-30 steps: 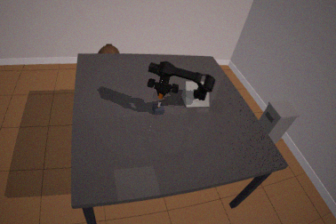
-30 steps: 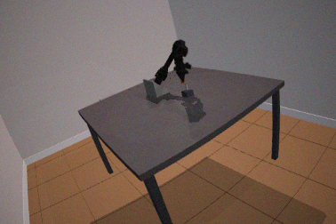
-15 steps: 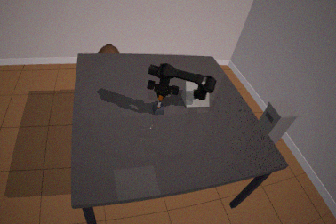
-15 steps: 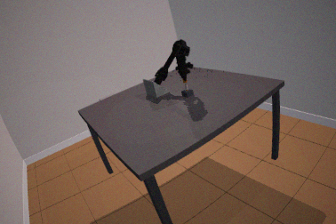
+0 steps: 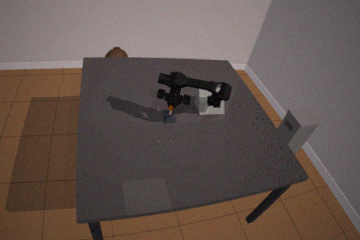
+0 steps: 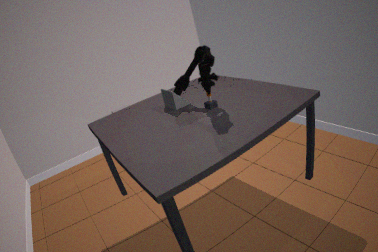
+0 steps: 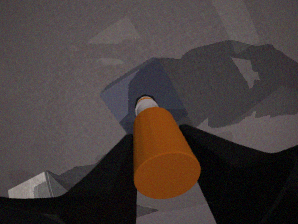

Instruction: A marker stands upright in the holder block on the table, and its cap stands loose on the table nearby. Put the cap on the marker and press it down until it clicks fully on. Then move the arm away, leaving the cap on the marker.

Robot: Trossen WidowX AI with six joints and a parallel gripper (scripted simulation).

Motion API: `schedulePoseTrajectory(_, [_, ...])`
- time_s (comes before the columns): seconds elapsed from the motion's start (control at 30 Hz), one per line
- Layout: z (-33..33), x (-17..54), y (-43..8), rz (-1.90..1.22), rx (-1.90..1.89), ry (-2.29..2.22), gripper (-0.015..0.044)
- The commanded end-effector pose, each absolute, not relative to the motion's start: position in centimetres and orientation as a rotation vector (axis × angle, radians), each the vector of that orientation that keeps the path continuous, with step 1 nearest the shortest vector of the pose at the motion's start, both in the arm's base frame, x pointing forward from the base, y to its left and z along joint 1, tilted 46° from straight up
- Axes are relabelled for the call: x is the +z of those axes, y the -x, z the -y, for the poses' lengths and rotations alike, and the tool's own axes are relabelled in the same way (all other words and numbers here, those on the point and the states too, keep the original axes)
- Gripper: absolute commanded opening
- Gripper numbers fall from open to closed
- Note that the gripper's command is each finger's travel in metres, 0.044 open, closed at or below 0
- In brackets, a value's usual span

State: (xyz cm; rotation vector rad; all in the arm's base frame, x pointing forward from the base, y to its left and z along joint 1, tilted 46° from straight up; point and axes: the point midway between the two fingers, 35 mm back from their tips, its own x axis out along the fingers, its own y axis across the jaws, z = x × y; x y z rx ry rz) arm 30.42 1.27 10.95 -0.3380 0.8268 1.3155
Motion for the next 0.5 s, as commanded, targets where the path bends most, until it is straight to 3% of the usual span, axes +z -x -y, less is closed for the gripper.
schedulePoseTrajectory(0.0, [-1.8, 10.5, -30.4, -0.829, 1.314, 0.328, 0.0])
schedulePoseTrajectory(0.47, [-3.4, 9.0, -30.3, -0.827, 1.315, 0.326, 0.0])
